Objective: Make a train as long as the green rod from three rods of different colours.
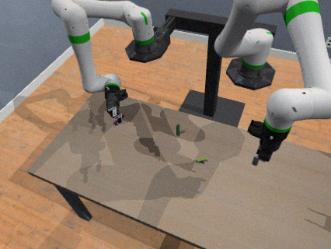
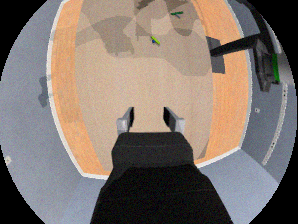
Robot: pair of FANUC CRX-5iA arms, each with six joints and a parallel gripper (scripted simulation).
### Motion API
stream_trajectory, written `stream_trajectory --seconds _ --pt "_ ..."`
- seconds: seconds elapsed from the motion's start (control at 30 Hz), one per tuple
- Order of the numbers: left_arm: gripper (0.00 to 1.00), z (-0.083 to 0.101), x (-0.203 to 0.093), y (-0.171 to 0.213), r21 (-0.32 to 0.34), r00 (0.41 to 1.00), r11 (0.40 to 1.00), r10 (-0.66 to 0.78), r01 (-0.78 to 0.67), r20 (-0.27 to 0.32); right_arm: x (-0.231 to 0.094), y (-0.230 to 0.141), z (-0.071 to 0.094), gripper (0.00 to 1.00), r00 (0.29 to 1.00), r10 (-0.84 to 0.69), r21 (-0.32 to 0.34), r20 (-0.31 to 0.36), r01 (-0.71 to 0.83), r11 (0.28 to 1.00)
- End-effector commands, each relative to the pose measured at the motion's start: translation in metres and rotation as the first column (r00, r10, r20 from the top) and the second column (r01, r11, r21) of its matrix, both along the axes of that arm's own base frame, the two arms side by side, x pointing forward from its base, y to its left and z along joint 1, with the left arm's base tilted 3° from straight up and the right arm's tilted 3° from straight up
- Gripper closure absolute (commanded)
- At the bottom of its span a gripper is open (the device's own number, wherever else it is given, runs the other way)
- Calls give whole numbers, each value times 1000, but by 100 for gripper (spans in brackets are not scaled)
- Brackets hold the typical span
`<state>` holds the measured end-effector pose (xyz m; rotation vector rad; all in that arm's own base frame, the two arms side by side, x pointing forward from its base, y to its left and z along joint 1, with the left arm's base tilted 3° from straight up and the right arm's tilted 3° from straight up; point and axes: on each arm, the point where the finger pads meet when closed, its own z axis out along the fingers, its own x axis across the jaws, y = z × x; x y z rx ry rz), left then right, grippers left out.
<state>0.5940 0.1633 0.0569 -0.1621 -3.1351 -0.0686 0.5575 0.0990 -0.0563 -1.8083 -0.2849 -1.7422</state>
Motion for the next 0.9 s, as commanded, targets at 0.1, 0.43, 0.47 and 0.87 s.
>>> stream_trajectory --seconds 0.1,0.43,0.47,0.87 --pt "0 36 -48 91 -5 1000 1000 18 -18 0 0 0 1 0 1000 0 0 2 0 1000" --pt "0 76 -122 185 -7 999 999 34 -34 -2 0 0 1 0 1000 0 0 2 0 1000" --pt "0 79 -130 191 -7 999 999 37 -37 -2 0 0 1 0 1000 0 0 2 0 1000" --pt "0 126 -246 270 -10 998 998 64 -64 -4 0 0 1 0 1000 0 0 2 0 1000"
